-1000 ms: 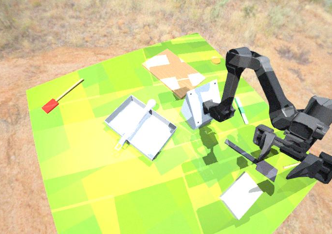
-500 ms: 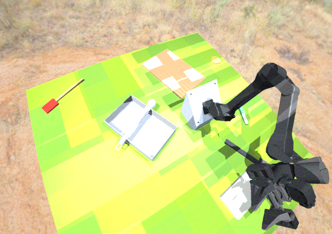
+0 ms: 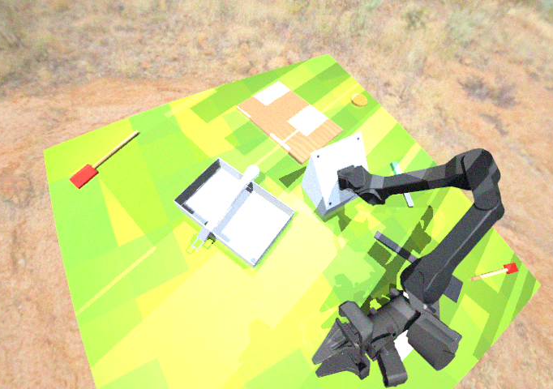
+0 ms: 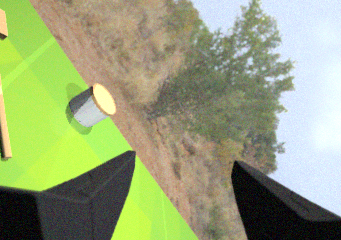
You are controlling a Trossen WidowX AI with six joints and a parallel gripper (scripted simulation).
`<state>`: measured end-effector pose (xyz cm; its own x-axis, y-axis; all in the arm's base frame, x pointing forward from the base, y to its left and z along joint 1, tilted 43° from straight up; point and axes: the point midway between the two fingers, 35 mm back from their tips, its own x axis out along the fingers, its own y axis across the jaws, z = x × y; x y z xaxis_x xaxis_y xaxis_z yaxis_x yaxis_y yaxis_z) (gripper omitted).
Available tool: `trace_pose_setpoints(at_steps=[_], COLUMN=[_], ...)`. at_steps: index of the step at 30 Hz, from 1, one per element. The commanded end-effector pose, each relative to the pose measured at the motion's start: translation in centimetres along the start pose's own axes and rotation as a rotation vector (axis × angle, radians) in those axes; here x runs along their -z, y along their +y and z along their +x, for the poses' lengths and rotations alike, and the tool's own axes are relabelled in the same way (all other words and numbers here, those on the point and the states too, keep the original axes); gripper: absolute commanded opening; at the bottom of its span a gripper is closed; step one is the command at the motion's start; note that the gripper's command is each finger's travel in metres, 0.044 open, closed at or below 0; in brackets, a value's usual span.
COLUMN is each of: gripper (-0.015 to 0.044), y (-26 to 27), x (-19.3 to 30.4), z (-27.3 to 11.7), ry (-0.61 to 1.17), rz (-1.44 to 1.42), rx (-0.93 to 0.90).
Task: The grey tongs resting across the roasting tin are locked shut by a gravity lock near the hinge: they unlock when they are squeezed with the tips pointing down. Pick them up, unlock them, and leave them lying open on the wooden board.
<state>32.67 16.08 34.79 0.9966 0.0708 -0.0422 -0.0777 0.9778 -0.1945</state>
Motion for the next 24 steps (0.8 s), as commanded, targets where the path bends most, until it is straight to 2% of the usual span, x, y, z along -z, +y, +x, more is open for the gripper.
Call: trace_pose_setpoints(at_steps=[1,6,12,17,21,24], gripper=[0.0260,0.0260,0.0260,0.0260,0.0260,0.0260], y=[-0.8,-2.4,-5.8,-8.7,-10.9,-11.6], x=[4.1,12.1,22.3,30.3,36.6,38.4], z=[3.5,7.4,9.2,8.2,5.5,4.3], ry=[0.136,0.381,0.685,0.917,1.082,1.124], rz=[-0.115,-0.268,-0.325,-0.250,-0.081,0.002], rx=[-0.008,-0.096,-0.240,-0.392,-0.539,-0.589])
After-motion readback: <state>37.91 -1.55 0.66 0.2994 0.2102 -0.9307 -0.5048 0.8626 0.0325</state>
